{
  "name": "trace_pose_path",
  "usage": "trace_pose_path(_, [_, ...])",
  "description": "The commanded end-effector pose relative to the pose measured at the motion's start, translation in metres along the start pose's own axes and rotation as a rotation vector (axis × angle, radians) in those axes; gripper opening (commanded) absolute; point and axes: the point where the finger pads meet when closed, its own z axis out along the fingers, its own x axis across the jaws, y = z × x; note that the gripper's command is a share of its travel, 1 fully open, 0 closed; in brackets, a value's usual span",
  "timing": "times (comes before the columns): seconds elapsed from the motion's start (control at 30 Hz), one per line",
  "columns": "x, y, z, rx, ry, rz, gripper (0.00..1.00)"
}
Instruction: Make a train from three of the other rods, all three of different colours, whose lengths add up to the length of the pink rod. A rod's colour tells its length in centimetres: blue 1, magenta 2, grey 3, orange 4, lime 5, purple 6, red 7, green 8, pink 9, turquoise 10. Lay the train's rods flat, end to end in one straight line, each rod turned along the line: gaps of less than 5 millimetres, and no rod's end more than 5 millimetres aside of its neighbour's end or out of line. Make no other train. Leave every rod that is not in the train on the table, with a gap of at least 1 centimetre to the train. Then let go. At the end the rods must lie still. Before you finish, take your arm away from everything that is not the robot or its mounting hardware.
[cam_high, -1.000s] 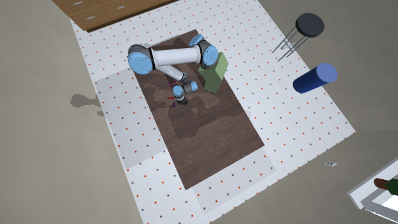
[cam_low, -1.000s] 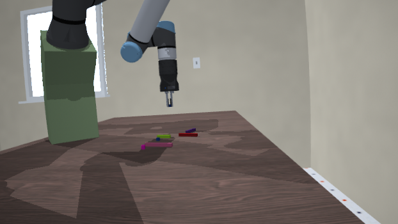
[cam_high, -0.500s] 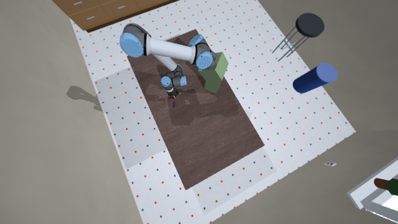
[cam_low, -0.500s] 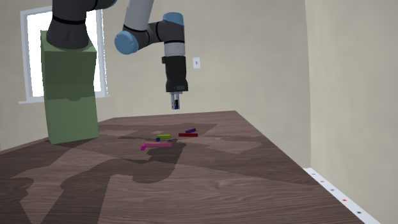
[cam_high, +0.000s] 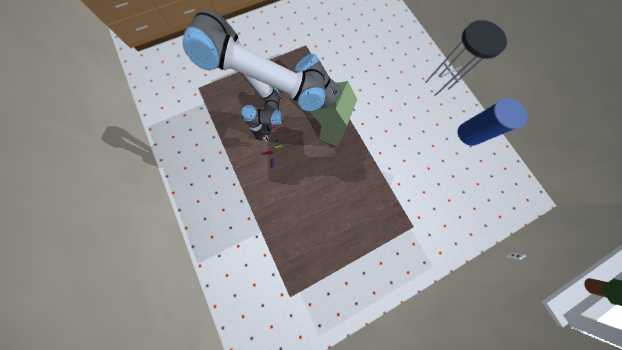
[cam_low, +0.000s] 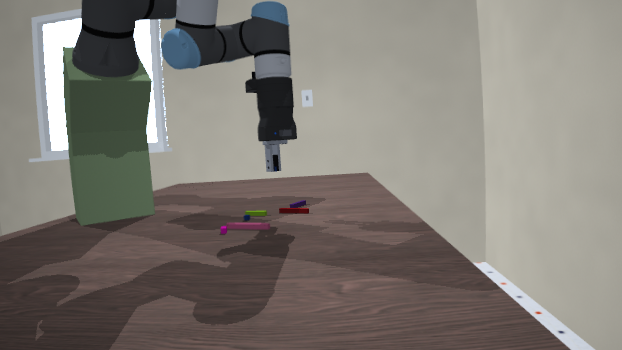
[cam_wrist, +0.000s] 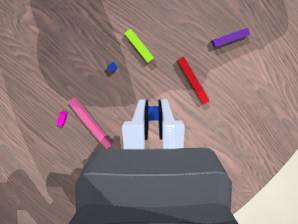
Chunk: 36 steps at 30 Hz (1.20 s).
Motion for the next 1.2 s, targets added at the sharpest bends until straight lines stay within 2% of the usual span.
trace_pose_path(0.0, [-0.002,0.003,-0.001,-0.001,0.001,-0.009,0.24])
trace_pose_path(0.63, [-0.002,0.003,0.004,0.001,0.001,-0.009,0.24])
trace_pose_path(1.17, [-0.001,0.003,0.055,0.001,0.001,-0.009,0.24])
